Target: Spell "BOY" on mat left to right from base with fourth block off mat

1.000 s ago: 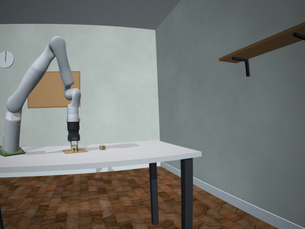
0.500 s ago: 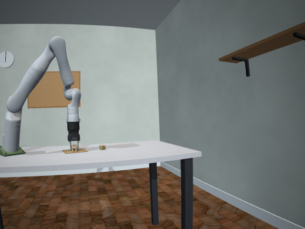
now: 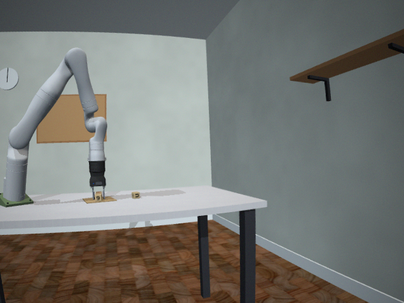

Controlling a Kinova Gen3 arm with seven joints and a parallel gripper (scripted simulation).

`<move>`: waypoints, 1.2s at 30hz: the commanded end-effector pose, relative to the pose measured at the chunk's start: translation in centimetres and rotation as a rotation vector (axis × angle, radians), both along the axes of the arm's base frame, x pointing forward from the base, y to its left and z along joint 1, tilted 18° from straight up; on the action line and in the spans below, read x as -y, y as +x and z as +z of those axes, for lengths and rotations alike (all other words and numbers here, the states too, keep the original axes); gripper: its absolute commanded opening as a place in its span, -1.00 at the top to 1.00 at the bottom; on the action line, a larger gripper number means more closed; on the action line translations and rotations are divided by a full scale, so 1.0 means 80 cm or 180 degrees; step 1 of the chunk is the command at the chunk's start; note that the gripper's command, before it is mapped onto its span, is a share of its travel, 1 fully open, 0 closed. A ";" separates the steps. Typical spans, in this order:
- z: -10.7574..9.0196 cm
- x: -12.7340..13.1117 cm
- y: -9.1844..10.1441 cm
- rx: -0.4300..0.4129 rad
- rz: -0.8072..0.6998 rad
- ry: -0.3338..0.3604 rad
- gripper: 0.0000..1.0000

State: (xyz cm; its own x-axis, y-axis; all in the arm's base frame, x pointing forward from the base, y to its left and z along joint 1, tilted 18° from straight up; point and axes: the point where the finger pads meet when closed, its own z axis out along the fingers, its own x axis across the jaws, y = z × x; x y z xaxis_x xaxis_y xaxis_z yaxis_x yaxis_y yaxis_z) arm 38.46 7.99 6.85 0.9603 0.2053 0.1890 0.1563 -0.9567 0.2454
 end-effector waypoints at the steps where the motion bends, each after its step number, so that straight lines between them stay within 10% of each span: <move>1: 0.003 -0.001 0.000 0.0007 0.0001 0.0004 -0.74; 23: 0.099 -0.022 -0.023 0.0007 0.0001 0.0004 -0.74; 36: 0.107 -0.023 -0.025 0.0007 0.0001 0.0004 -1.00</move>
